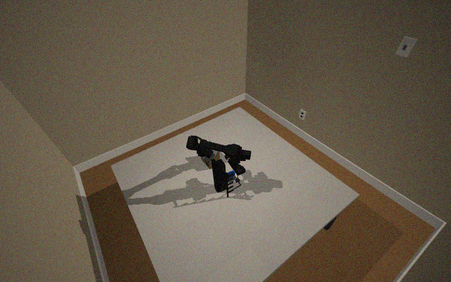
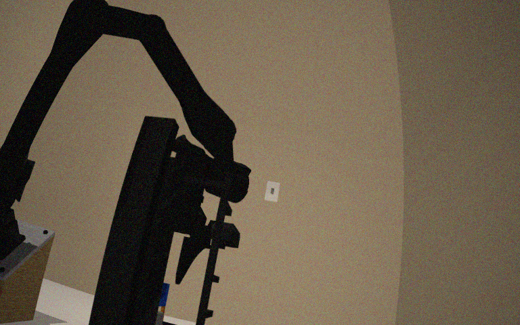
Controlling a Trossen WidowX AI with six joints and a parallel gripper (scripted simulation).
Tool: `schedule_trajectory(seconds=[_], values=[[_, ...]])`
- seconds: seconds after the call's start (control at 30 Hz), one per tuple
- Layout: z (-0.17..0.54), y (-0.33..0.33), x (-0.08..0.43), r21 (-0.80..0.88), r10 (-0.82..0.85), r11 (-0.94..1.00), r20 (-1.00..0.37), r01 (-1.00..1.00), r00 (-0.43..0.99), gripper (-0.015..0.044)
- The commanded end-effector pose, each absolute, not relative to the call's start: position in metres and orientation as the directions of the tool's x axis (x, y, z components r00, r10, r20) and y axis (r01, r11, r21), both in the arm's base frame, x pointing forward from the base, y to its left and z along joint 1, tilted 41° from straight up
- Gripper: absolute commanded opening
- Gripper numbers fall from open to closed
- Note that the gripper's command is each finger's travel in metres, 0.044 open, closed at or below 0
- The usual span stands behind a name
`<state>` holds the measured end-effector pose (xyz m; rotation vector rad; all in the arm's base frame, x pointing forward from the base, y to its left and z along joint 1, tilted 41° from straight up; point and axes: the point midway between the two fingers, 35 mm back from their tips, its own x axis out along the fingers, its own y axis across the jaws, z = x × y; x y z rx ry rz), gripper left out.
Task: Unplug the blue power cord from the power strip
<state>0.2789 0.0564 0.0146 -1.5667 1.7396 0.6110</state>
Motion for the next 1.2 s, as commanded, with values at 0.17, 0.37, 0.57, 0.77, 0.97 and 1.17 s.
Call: schedule_trajectory(seconds=[0.17,0.37,0.57,0.77,0.97,1.17], values=[[0.023,0.043,0.273,-0.099,-0.655,0.15,-0.755,-0.984,-0.024,0.016],[0.024,0.041,0.272,-0.099,-0.655,0.15,-0.755,-0.984,-0.024,0.016],[0.022,0.039,0.272,-0.099,-0.655,0.15,-0.755,-0.984,-0.024,0.016],[0.016,0.034,0.272,-0.099,-0.656,0.15,-0.755,-0.984,-0.024,0.016],[0.017,0.035,0.274,-0.106,-0.652,0.156,-0.758,-0.982,-0.022,0.0134],[0.017,0.035,0.274,-0.106,-0.652,0.156,-0.758,-0.982,-0.022,0.0055]])
